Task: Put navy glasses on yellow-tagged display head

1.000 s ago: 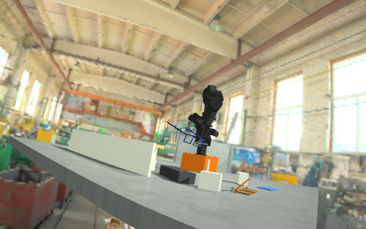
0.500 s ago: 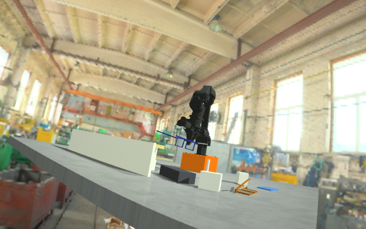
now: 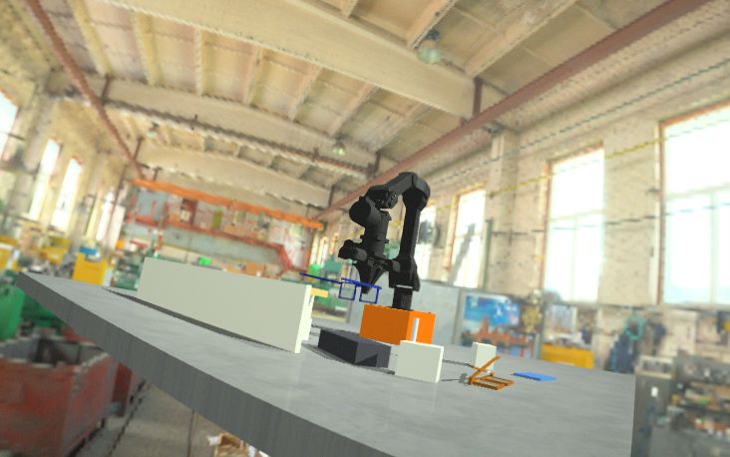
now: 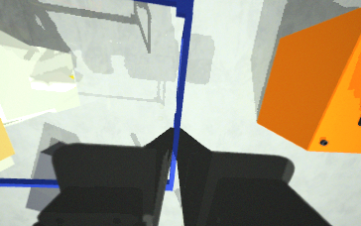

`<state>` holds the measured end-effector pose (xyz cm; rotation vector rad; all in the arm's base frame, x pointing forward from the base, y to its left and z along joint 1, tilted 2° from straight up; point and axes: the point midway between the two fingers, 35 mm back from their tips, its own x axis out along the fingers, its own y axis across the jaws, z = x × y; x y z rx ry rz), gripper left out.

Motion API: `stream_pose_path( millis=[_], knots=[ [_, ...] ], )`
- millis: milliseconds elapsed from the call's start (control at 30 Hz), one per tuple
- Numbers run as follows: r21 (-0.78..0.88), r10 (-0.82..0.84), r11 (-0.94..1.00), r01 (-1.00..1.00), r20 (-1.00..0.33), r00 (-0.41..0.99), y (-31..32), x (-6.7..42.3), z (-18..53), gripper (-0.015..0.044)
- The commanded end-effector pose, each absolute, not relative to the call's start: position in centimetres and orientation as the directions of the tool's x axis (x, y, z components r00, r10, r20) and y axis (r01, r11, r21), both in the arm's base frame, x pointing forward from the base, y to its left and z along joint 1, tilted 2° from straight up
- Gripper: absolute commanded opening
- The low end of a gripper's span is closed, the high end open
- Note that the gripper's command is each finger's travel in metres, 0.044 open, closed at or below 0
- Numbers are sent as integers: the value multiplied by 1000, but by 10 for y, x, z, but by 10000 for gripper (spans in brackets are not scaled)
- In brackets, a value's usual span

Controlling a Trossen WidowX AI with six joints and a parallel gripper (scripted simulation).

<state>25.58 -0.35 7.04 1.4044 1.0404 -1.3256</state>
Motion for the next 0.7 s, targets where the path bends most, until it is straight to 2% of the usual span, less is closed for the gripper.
stream_pose_path(
  millis=[0,667],
  knots=[
    [59,8,-219,974,-998,62,-4,255,65,0],
    [54,-24,-219,974,-998,50,-3,256,48,0]
  ],
)
